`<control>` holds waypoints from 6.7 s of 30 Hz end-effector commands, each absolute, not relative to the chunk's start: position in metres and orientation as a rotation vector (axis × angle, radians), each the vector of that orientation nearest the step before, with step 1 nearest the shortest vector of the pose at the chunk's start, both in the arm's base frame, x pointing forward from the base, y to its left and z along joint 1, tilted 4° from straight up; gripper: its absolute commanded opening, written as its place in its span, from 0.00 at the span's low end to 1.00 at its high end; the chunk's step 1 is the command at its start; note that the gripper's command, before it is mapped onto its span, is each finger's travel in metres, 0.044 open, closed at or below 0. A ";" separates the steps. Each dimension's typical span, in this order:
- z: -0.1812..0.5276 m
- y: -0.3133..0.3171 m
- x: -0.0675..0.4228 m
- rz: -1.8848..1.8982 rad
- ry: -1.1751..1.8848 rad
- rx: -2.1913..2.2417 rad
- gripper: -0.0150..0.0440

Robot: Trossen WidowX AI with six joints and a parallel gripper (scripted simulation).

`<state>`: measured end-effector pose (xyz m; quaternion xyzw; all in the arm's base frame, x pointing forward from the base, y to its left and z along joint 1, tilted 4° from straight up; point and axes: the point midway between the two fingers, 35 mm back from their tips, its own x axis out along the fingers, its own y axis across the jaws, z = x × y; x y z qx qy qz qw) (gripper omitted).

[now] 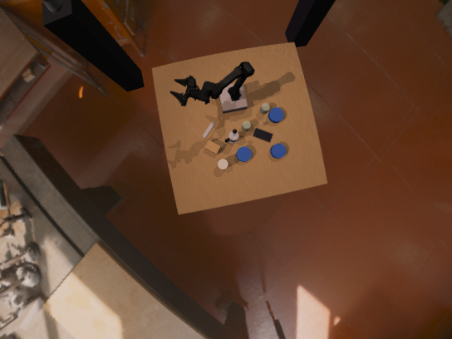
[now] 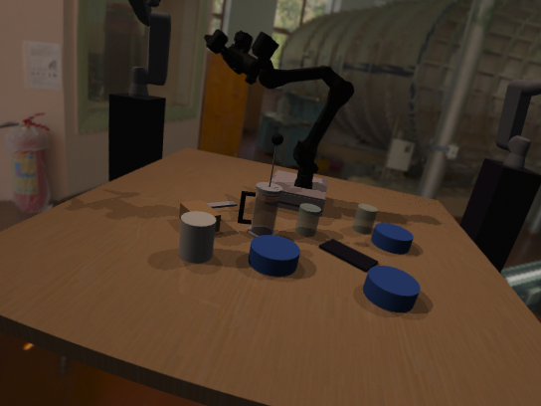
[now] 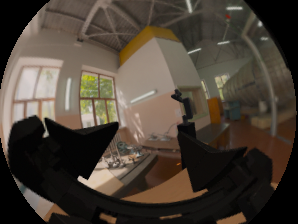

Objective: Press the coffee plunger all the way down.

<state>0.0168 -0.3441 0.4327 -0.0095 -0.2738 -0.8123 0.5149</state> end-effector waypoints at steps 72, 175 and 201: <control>0.248 -0.081 0.282 -0.271 0.433 0.063 0.78; 0.149 -0.093 0.325 -0.271 0.430 0.063 0.46; 0.152 -0.095 0.330 -0.271 0.430 0.063 0.46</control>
